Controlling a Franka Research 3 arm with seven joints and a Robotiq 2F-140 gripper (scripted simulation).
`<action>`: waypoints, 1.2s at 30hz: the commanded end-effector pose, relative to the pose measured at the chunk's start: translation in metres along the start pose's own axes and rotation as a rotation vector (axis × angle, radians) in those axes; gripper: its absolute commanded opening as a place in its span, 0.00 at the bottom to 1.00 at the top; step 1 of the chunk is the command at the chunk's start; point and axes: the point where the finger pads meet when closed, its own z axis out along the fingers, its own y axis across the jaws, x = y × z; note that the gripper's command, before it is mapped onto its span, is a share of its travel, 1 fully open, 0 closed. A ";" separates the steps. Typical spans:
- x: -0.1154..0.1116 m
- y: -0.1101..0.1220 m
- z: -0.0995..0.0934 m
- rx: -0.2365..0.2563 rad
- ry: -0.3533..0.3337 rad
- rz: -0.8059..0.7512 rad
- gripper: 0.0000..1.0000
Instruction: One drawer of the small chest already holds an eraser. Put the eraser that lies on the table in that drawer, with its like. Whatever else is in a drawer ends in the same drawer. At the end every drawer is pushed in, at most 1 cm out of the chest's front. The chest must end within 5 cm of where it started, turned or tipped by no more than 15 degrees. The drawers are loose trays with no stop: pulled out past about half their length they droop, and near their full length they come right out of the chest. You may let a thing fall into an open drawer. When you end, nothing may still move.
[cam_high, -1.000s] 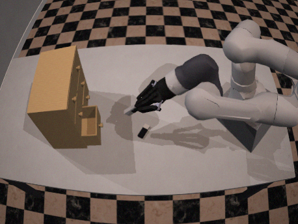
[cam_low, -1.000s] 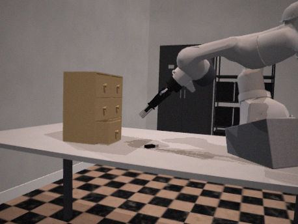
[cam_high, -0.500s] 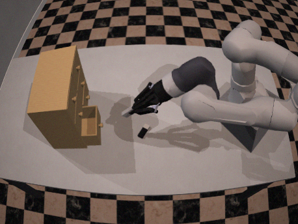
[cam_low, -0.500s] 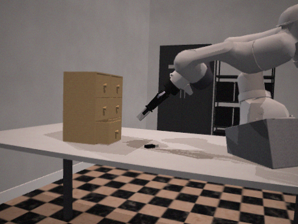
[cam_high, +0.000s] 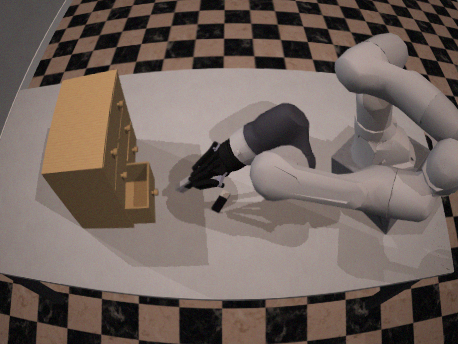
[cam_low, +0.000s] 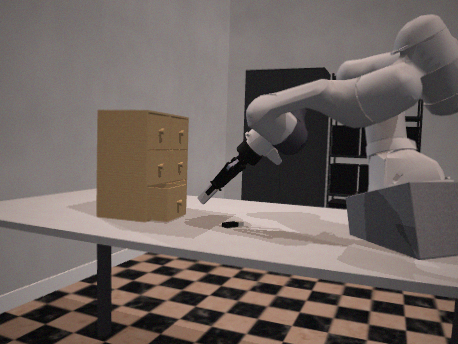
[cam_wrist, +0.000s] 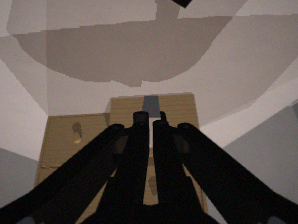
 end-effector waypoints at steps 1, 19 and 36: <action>-0.004 0.000 0.009 -0.005 -0.017 -0.052 0.00; -0.003 0.000 0.018 -0.005 -0.017 -0.052 0.00; -0.004 -0.001 0.018 -0.005 -0.017 -0.052 0.00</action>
